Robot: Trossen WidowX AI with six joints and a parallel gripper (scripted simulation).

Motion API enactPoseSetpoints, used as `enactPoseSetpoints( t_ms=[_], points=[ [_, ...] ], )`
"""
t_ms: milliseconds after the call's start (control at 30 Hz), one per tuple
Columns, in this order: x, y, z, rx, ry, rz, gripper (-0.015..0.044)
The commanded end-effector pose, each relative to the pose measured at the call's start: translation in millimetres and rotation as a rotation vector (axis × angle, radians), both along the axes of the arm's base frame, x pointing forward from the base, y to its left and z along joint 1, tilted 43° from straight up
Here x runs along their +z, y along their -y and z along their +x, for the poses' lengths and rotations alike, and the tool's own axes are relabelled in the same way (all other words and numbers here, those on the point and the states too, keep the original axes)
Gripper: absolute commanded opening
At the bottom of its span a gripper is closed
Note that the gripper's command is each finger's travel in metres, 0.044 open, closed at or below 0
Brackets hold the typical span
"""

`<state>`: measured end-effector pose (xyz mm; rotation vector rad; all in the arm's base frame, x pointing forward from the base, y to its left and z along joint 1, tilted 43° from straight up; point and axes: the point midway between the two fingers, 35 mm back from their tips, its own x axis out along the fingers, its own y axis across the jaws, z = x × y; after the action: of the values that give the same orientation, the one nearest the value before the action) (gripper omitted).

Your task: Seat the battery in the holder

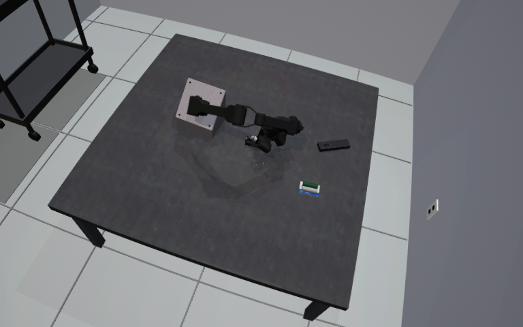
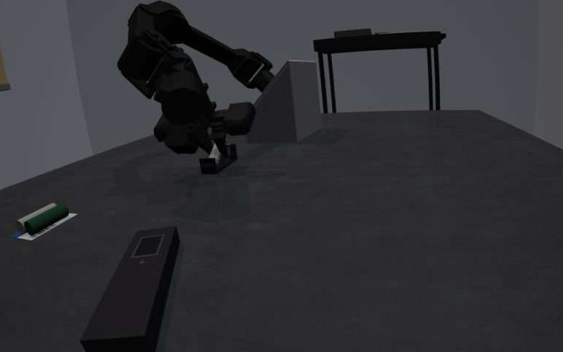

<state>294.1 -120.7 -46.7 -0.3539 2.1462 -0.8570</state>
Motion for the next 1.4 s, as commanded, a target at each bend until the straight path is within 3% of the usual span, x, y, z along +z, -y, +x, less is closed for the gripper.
enactPoseSetpoints(
  t_ms=[0,1367],
  points=[
    [-1.6,1.1,4.3,0.012,0.034,-0.004,0.0069],
    [-8.8,2.7,-0.2,0.127,0.172,0.017,0.0069]
  ],
)
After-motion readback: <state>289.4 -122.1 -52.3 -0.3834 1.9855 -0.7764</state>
